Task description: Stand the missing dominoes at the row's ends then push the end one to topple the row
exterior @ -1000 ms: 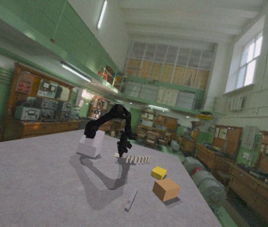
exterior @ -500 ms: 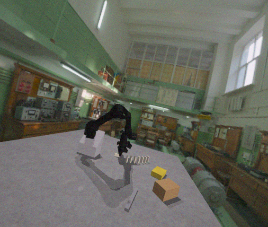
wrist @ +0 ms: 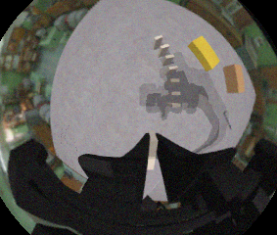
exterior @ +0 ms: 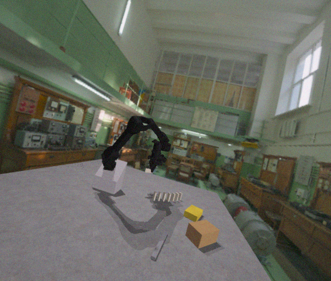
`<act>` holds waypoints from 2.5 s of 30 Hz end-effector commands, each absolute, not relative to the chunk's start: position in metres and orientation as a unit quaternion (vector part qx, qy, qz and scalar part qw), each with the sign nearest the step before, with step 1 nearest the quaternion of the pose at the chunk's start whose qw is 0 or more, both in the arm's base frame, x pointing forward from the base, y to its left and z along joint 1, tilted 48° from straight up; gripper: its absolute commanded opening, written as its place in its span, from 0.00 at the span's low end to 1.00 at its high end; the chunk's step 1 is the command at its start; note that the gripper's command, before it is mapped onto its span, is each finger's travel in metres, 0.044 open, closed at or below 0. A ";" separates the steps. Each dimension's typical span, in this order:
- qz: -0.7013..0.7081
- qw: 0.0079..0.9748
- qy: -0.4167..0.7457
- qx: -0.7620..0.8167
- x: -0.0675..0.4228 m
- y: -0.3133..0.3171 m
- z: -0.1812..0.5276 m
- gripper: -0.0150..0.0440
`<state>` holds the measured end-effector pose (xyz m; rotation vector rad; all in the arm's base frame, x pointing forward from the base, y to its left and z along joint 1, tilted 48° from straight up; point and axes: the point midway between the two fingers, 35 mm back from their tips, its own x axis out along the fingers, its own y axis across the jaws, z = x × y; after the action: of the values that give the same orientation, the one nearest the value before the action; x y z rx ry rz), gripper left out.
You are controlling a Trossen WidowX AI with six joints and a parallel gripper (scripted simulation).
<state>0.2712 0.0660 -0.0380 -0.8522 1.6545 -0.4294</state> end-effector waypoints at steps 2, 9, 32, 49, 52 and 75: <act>-0.187 0.573 0.713 -0.358 0.271 0.069 -0.028 0.30; -0.155 0.571 0.718 -0.366 0.318 0.014 0.034 0.30; -0.103 0.604 0.723 -0.319 0.328 -0.101 0.110 0.30; 0.018 0.736 0.642 -0.216 0.330 -0.113 0.072 0.30; 0.037 0.759 0.617 -0.207 0.332 -0.115 0.070 0.30; 0.138 0.891 0.353 -0.249 0.331 -0.129 0.088 0.30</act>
<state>0.3343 -0.1290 0.0820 -0.4851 0.8142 0.2695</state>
